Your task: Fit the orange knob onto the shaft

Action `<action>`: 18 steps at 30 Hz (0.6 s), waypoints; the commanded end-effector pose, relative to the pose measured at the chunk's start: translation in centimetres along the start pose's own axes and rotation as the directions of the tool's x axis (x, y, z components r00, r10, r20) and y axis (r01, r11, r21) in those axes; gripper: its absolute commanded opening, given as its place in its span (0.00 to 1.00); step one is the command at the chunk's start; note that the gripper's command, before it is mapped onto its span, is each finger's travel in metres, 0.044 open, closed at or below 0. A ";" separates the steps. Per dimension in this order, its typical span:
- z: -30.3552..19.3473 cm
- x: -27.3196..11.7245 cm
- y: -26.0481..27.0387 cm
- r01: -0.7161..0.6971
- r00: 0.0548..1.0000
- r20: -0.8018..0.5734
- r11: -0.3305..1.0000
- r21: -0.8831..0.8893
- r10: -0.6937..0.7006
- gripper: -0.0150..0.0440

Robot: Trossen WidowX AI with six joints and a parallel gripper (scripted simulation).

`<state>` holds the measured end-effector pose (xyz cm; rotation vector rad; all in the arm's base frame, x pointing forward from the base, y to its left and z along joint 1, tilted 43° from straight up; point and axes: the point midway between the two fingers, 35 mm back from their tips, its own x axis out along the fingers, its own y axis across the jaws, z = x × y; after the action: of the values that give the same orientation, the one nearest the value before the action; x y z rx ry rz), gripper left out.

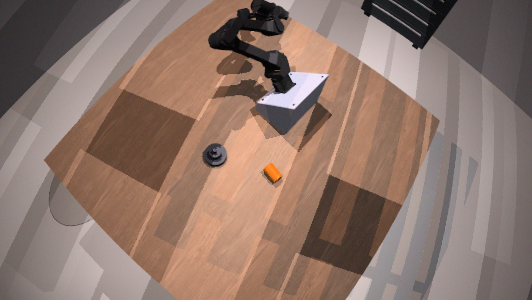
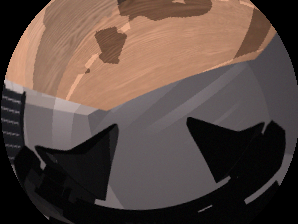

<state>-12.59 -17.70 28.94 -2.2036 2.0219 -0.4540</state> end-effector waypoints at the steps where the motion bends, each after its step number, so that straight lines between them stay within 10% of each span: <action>1: 0.1 0.1 -0.1 0.008 1.000 0.002 1.000 0.001 -0.008 0.98; 18: 5.3 4.6 -15.8 0.680 0.691 0.165 0.710 0.182 -0.704 1.00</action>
<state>1.42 -21.60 28.99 -2.6822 1.1381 -0.3556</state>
